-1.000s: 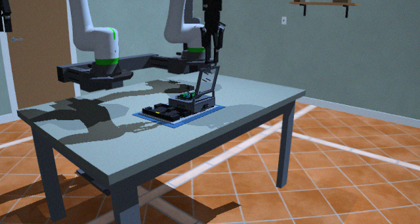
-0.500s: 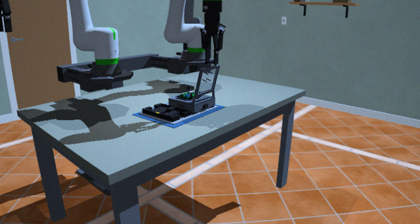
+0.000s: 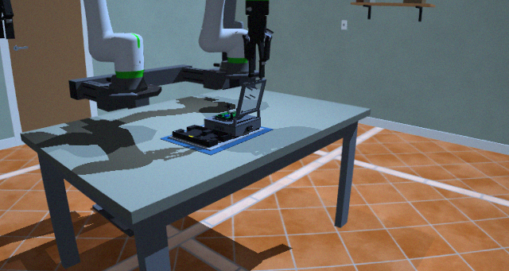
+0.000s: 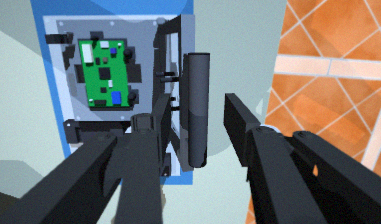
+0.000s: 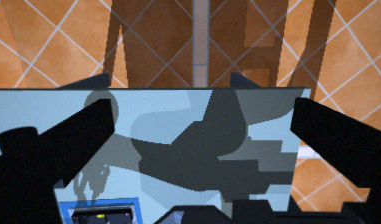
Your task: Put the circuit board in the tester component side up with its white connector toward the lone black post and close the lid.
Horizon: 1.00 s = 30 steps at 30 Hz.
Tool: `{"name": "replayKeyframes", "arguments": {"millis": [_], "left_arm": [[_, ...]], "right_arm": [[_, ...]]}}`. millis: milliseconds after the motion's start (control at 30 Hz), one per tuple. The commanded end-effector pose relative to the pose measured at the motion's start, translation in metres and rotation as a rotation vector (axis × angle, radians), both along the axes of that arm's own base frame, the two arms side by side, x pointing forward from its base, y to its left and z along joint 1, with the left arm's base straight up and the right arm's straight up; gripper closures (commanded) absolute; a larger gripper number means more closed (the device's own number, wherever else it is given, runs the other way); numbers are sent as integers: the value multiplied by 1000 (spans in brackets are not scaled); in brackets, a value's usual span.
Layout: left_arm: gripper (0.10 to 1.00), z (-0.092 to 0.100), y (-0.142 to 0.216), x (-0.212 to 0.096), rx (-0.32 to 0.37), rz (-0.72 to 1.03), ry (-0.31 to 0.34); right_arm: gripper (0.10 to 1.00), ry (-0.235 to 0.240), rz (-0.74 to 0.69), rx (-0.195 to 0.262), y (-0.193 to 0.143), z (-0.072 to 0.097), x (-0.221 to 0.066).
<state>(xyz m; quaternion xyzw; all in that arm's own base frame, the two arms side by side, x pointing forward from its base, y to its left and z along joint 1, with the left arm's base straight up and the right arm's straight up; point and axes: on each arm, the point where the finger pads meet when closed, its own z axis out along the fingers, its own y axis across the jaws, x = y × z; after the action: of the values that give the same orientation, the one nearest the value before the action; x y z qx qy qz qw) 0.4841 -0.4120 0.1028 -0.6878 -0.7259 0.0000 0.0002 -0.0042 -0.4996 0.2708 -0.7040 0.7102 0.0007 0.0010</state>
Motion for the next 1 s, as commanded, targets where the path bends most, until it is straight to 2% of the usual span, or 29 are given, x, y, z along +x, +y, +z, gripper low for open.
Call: {"name": "replayKeyframes", "arguments": {"millis": [0,533,567,967], "left_arm": [[729,1,-1,0,-2,0,-2],[729,1,-1,0,-2,0,-2],[908,1,-1,0,-2,0,-2],[908,1,-1,0,-2,0,-2]], "right_arm": [[98,0,0,-2,0,1,0],[98,0,0,-2,0,1,0],[98,0,0,-2,0,1,0],[98,0,0,-2,0,1,0]]}}
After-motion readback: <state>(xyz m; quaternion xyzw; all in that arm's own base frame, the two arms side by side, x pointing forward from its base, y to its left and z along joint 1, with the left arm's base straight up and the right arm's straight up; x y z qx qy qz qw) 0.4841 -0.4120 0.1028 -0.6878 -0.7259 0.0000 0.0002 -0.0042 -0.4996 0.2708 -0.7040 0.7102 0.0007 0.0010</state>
